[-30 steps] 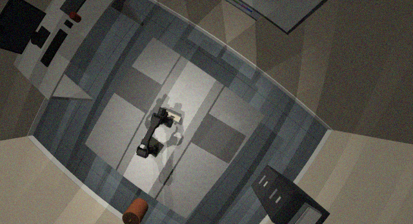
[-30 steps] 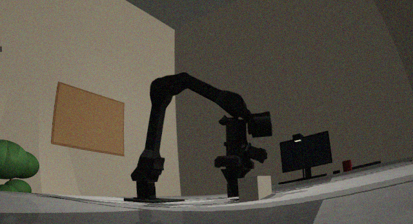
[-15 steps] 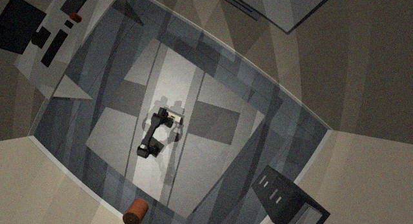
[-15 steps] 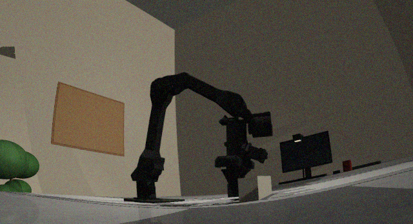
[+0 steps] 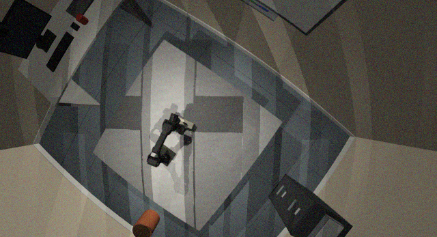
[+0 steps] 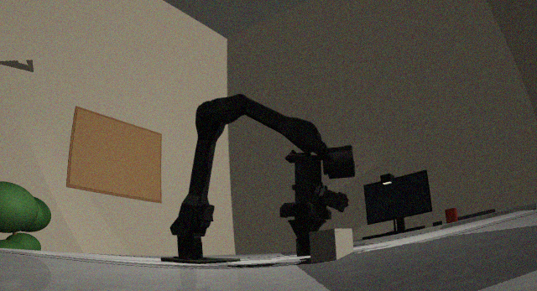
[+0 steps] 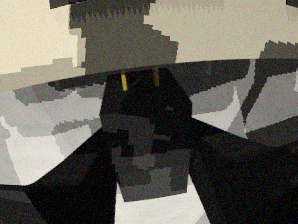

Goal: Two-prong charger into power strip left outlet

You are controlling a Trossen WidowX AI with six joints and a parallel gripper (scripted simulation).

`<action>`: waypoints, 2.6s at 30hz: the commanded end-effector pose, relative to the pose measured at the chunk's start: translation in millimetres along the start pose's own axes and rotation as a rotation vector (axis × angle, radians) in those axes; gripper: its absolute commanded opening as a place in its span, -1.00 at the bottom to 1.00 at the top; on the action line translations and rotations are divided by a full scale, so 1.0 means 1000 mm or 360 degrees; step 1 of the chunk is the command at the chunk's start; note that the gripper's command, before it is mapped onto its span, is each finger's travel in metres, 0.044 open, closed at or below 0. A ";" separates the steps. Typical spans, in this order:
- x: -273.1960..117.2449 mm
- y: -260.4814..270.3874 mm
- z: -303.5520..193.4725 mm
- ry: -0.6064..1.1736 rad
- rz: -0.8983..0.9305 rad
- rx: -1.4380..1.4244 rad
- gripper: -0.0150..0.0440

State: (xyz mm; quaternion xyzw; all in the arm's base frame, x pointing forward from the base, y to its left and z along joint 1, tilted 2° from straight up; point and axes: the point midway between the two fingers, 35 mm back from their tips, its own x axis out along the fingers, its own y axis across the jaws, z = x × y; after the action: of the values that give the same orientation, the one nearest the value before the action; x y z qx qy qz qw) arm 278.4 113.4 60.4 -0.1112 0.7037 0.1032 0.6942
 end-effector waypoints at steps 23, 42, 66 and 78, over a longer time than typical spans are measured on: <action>-0.002 0.000 0.009 -0.0005 0.0005 0.0005 -0.49; -0.003 0.001 0.014 -0.0006 0.0005 0.0005 -0.49; -0.005 0.001 0.023 -0.0008 0.0005 0.0005 -0.49; -0.006 0.001 0.028 -0.0008 0.0005 0.0005 -0.49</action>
State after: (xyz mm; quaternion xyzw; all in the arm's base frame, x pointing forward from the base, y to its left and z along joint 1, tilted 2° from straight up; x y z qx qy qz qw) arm 293.3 118.0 62.7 -0.1101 0.7150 0.0989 0.6833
